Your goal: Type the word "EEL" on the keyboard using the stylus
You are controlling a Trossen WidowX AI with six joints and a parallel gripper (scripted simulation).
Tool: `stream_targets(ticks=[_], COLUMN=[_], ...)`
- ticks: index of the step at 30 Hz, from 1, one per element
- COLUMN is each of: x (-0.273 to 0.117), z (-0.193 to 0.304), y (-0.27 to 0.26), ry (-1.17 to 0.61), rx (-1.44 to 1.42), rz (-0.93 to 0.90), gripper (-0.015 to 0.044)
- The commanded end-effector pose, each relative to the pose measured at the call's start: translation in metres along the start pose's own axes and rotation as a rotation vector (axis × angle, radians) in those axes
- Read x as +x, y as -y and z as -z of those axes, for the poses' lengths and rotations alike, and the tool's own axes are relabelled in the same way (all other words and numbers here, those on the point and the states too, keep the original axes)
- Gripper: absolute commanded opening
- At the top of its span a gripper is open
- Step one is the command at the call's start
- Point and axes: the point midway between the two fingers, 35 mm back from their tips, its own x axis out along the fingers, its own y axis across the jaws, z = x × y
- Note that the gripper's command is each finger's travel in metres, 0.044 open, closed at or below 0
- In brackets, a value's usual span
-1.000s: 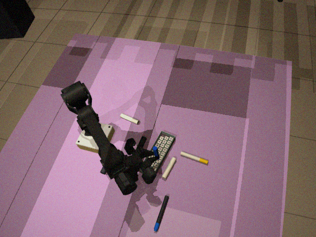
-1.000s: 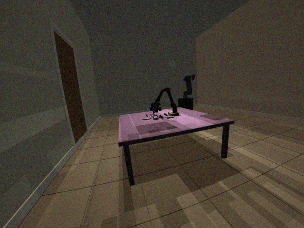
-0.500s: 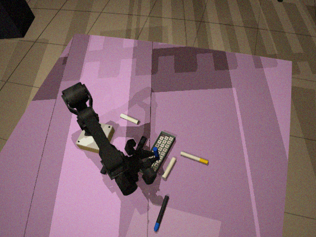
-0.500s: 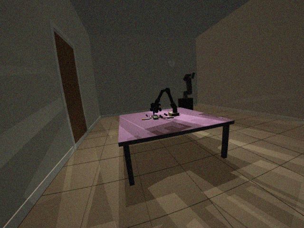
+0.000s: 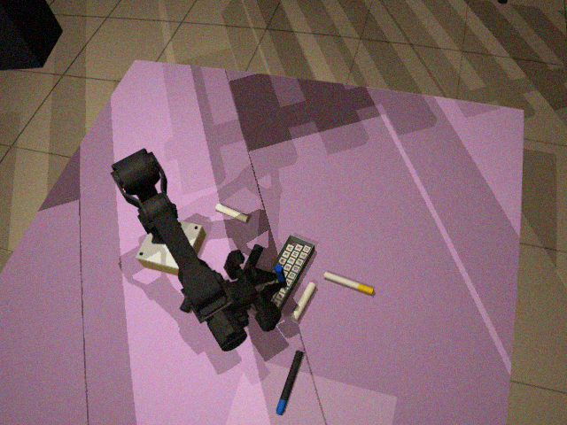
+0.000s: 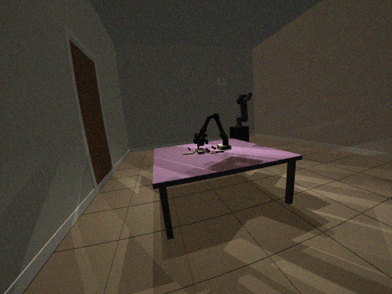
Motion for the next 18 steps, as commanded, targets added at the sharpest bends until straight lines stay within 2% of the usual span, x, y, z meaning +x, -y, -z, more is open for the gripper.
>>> stream_targets(ticks=[1, 12, 18], x=[0.000, -0.018, -0.018], z=[0.000, 0.031, 0.032], y=[0.001, 0.000, 0.000], ry=[-0.003, -0.003, -0.003], rx=[0.006, 0.006, 0.006], rz=[0.001, 0.001, 0.001], gripper=[0.0081, 0.0081, 0.0081])
